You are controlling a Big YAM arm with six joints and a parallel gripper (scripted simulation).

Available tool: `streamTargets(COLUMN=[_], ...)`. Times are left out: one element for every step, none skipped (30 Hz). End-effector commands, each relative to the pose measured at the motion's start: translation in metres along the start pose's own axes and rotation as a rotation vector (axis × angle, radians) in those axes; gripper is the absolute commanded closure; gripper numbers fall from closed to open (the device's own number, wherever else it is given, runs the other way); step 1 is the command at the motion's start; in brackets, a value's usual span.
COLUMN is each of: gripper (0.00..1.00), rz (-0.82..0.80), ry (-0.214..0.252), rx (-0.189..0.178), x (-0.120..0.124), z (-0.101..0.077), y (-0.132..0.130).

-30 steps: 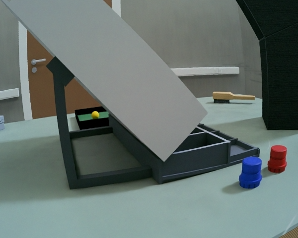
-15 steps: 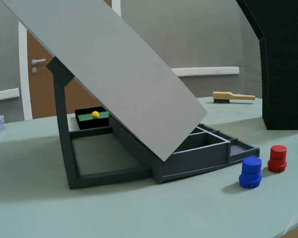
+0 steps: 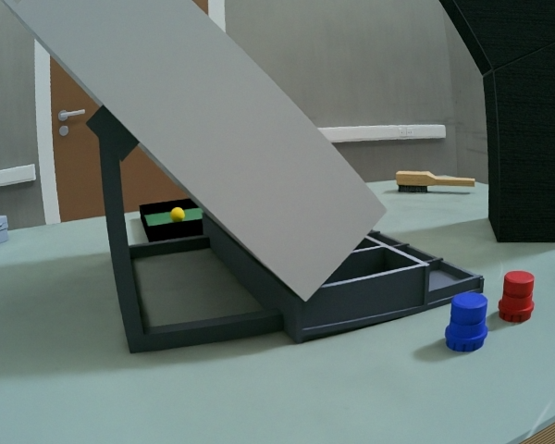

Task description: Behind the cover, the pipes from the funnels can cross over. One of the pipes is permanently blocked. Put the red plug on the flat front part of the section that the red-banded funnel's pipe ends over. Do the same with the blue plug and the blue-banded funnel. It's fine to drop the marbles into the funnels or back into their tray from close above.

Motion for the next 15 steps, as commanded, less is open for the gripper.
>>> streamTargets(gripper=[0.41, 0.41, 0.41, 0.41, 0.41, 0.41, 0.41, 0.41, 0.41, 0.41, 0.41, 0.41, 0.41, 0.41, 0.41], rz=[0.005, 0.005, 0.006, 0.006, 0.007, 0.007, 0.008, 0.008, 0.008, 0.009, 0.009, 0.01, 0.01, 0.01, 0.011], ry=[-0.022, -0.021, -0.02, -0.018, -0.017, -0.016, -0.014, -0.013, -0.012, -0.011, -0.009, -0.008, -0.007, -0.005, -0.004], rx=[-0.004, -0.001, 0.002, 0.004, 0.007, 0.009, 0.012, 0.014, 0.017, 0.02, 0.022, 0.025, 0.027, 0.03, 0.033], x=[-0.0152, -0.0153, -0.0153, -0.0154, -0.0155, -0.0155, -0.0156, -0.0156, -0.0157, -0.0158, -0.0158, -0.0159, -0.016, -0.016, -0.0161], z=[-0.009, -0.0089, -0.0089, -0.0088, -0.0088, -0.0088, -0.0087, -0.0087, -0.0086, -0.0086, -0.0085, -0.0085, -0.0085, -0.0084, -0.0084], y=[0.0018, 0.0019, 0.0019, 0.002, 0.002, 0.0021, 0.0022, 0.0022, 0.0023, 0.0024, 0.0024, 0.0025, 0.0026, 0.0026, 0.0027])
Point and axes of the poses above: the point where the finger pads meet when closed, its own z axis out along the fingers, its own y axis across the jaws, x = y × z, the point moved 3 cm from there along -z, back along the fingers, and after that the axes turned 10 degrees about -z, right-handed, at the moved point
